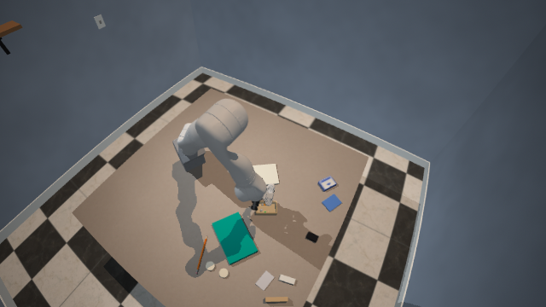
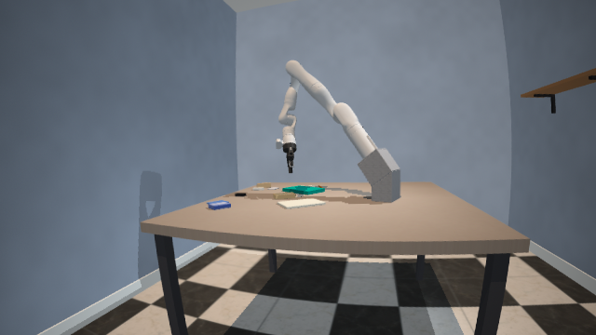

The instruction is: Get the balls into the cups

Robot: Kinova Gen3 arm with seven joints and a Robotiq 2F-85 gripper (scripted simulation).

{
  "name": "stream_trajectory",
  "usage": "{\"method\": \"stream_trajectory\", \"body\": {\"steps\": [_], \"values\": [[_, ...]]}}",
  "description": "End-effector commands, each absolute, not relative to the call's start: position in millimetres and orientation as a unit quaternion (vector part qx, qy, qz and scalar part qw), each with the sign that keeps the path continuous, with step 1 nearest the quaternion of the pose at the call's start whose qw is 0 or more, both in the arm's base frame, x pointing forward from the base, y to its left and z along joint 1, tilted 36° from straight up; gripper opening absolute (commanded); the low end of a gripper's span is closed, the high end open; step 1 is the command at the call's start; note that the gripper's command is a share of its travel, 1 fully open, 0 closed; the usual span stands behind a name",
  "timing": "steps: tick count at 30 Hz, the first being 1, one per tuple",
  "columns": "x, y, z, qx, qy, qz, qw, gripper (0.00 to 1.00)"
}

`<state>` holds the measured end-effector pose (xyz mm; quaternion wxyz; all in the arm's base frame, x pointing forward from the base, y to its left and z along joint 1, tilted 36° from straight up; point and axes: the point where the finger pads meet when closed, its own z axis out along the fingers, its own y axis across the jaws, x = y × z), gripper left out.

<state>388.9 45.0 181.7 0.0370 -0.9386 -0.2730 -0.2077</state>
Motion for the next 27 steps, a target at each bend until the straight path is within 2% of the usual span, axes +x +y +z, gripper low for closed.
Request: {"method": "stream_trajectory", "body": {"steps": [1, 27], "values": [[388.3, 47.9, 181.4, -0.938, -0.277, -0.207, 0.037, 1.00], [398.5, 48.7, 175.1, -0.936, -0.281, -0.213, 0.002, 1.00]]}}
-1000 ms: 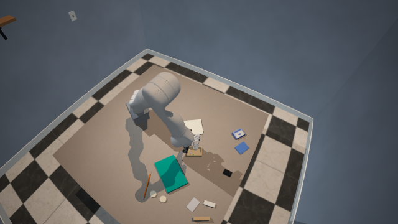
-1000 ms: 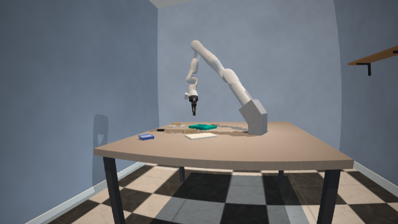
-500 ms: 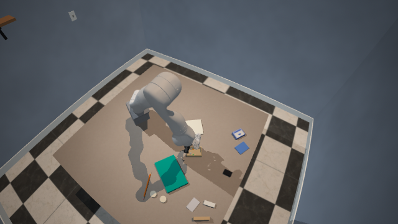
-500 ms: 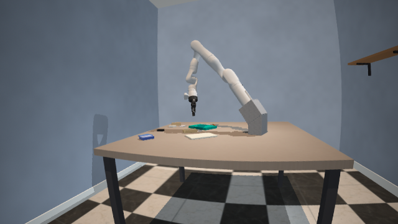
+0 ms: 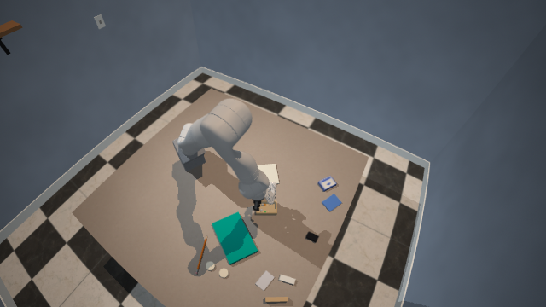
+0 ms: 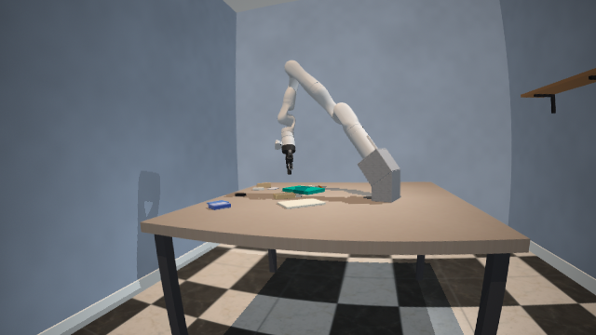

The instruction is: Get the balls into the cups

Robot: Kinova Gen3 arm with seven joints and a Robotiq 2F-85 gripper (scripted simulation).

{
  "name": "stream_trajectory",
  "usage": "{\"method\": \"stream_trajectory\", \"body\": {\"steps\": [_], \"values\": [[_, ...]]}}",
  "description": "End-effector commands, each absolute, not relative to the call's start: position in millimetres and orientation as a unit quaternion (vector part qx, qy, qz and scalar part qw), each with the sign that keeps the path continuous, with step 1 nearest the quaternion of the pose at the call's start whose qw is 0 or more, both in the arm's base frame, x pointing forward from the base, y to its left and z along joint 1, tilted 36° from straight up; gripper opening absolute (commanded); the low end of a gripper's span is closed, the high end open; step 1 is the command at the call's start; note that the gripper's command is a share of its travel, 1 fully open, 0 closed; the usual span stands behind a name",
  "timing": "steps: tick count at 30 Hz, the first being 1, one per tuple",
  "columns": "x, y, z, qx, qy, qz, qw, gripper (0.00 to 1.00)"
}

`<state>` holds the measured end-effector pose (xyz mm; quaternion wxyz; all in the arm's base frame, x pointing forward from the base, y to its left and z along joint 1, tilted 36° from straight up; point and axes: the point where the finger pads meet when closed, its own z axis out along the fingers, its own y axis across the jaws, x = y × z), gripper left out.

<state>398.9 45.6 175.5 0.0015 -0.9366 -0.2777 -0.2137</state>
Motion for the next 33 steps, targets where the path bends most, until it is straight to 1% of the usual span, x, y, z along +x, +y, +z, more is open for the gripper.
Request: {"method": "stream_trajectory", "body": {"steps": [1, 3, 4, 13, 14, 24, 25, 33], "values": [[398.5, 48.7, 175.1, -0.936, -0.281, -0.213, 0.002, 1.00], [398.5, 48.7, 175.1, -0.936, -0.281, -0.213, 0.002, 1.00], [401.9, 48.9, 172.9, -0.935, -0.283, -0.215, -0.010, 1.00], [401.9, 48.9, 172.9, -0.935, -0.283, -0.215, -0.010, 1.00], [405.3, 49.3, 171.1, -0.934, -0.285, -0.217, -0.022, 1.00], [405.3, 49.3, 171.1, -0.934, -0.285, -0.217, -0.022, 1.00], [408.9, 50.1, 169.8, -0.932, -0.286, -0.220, -0.033, 1.00], [408.9, 50.1, 169.8, -0.932, -0.286, -0.220, -0.033, 1.00]]}}
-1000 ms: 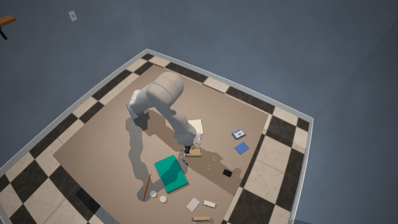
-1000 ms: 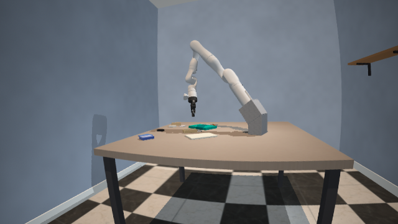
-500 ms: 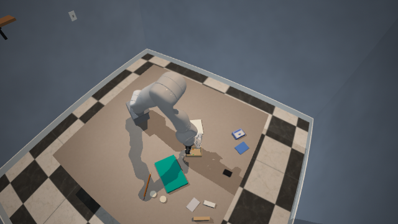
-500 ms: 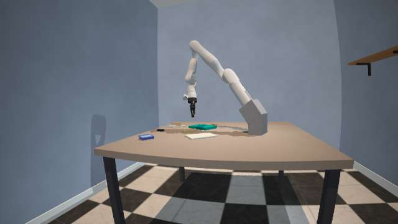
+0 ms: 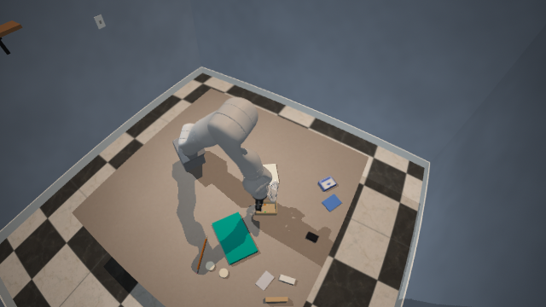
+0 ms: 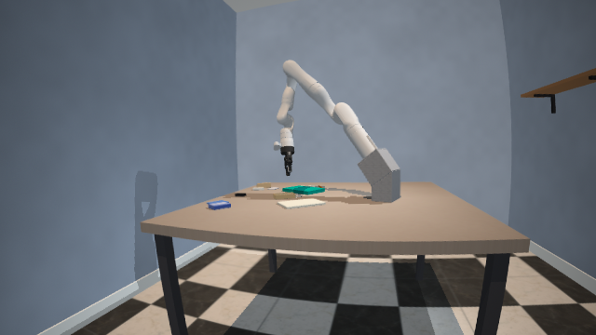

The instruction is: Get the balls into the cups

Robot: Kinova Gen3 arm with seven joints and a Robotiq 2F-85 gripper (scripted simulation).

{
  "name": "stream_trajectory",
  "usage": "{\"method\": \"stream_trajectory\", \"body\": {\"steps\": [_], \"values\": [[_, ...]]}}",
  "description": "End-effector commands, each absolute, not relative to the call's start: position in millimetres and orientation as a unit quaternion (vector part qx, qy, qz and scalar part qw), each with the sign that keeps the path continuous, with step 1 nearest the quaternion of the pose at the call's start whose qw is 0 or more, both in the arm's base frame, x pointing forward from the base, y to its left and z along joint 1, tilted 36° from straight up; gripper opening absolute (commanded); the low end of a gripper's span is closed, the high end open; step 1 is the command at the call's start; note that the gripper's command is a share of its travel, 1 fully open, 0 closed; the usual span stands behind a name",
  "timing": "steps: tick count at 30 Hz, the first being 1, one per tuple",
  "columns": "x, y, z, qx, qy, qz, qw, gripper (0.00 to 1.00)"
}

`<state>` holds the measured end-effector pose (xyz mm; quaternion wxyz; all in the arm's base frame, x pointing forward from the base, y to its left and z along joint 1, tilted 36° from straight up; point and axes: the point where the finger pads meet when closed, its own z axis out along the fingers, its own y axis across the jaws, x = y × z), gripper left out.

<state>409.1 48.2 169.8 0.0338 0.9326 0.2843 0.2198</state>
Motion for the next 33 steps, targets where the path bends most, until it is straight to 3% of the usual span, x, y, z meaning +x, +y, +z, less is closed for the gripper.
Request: {"method": "stream_trajectory", "body": {"steps": [1, 33], "values": [[408.9, 50.1, 169.8, 0.932, 0.286, 0.220, 0.033, 1.00], [418.6, 51.7, 164.5, 0.928, 0.291, 0.226, 0.065, 1.00]]}}
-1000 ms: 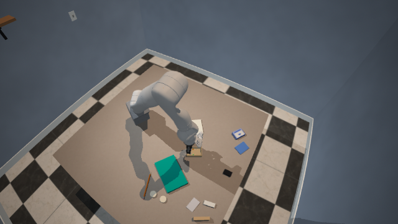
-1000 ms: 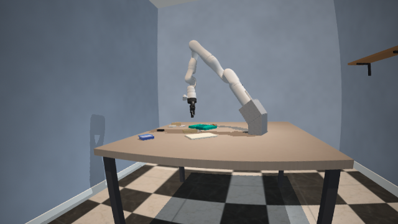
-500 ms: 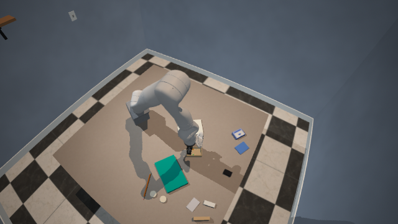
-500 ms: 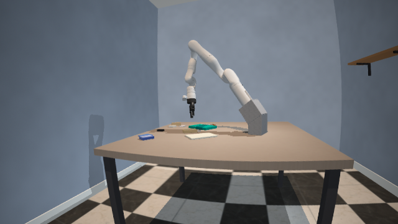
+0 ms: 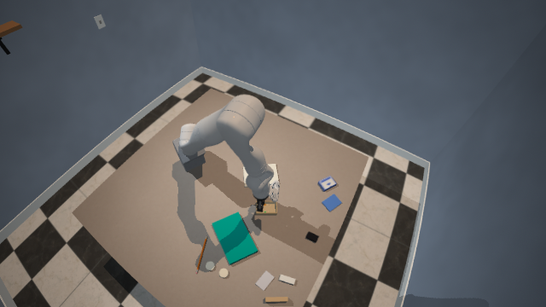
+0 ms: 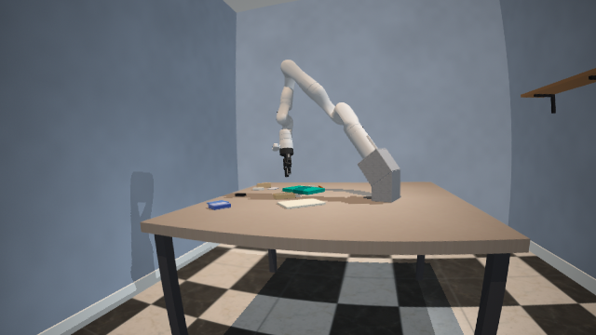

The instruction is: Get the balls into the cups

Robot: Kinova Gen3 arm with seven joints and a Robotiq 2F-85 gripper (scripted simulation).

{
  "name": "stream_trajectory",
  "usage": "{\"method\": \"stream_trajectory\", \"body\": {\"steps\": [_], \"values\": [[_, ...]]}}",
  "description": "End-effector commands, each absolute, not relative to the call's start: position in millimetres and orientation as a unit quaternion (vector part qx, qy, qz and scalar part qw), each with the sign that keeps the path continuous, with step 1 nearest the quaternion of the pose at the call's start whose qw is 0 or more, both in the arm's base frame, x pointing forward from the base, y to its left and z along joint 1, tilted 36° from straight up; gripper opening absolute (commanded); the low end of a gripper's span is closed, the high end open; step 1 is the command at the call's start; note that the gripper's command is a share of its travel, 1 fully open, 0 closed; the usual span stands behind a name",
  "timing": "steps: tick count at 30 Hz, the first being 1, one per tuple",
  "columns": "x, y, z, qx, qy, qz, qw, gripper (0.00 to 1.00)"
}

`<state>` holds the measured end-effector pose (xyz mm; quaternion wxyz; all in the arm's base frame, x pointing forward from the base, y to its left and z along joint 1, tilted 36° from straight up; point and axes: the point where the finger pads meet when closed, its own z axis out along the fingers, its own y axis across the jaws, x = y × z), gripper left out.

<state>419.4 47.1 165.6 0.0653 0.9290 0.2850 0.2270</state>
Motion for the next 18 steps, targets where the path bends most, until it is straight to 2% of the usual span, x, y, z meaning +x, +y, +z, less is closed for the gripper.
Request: {"method": "stream_trajectory", "body": {"steps": [1, 18], "values": [[418.6, 51.7, 164.5, 0.928, 0.291, 0.226, 0.065, 1.00], [424.2, 52.0, 160.8, 0.925, 0.293, 0.229, 0.085, 1.00]]}}
